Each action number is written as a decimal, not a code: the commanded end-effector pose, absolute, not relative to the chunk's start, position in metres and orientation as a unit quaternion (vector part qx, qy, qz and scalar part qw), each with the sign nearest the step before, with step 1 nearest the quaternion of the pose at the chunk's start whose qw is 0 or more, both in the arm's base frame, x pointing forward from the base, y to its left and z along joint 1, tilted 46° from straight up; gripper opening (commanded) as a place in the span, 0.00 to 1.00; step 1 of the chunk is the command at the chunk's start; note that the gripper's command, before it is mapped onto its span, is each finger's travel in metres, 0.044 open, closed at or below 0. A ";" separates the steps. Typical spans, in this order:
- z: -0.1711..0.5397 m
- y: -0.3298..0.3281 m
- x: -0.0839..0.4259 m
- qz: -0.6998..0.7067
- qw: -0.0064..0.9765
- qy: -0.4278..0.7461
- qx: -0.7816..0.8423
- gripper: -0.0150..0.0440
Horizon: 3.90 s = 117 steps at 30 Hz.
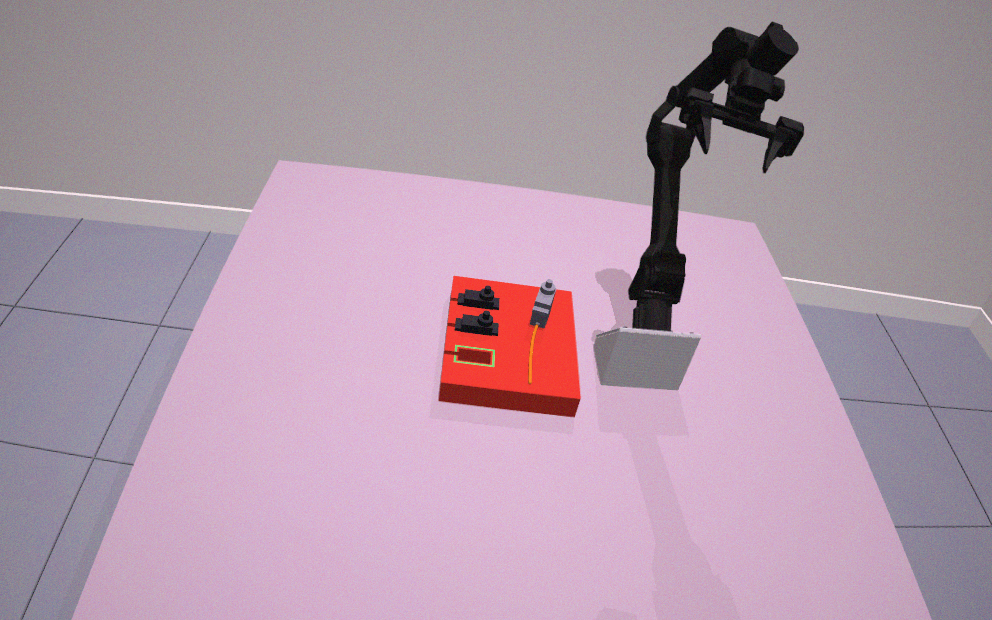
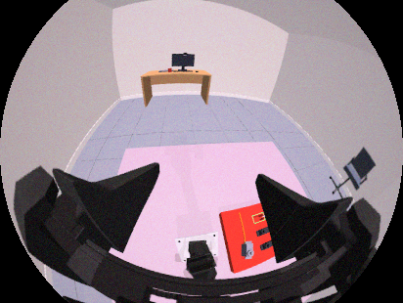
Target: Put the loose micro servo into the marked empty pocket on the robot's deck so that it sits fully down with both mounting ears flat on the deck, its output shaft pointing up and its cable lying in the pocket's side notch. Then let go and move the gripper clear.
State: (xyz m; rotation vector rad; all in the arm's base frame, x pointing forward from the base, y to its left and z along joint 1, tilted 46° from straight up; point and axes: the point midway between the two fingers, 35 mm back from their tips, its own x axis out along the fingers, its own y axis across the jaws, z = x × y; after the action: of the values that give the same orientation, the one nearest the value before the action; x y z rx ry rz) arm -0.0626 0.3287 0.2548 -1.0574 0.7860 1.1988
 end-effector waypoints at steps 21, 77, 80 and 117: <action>0.150 0.209 0.173 0.260 0.543 0.472 -0.644 1.00; 0.069 0.011 0.204 0.188 0.352 0.633 -0.663 0.60; 0.069 0.011 0.204 0.188 0.352 0.633 -0.663 0.47; 0.085 0.042 0.221 0.189 0.353 0.633 -0.663 0.25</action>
State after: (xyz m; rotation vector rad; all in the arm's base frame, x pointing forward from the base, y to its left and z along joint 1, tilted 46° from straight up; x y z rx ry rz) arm 0.2196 0.0353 0.0893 -1.7149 1.6431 0.4883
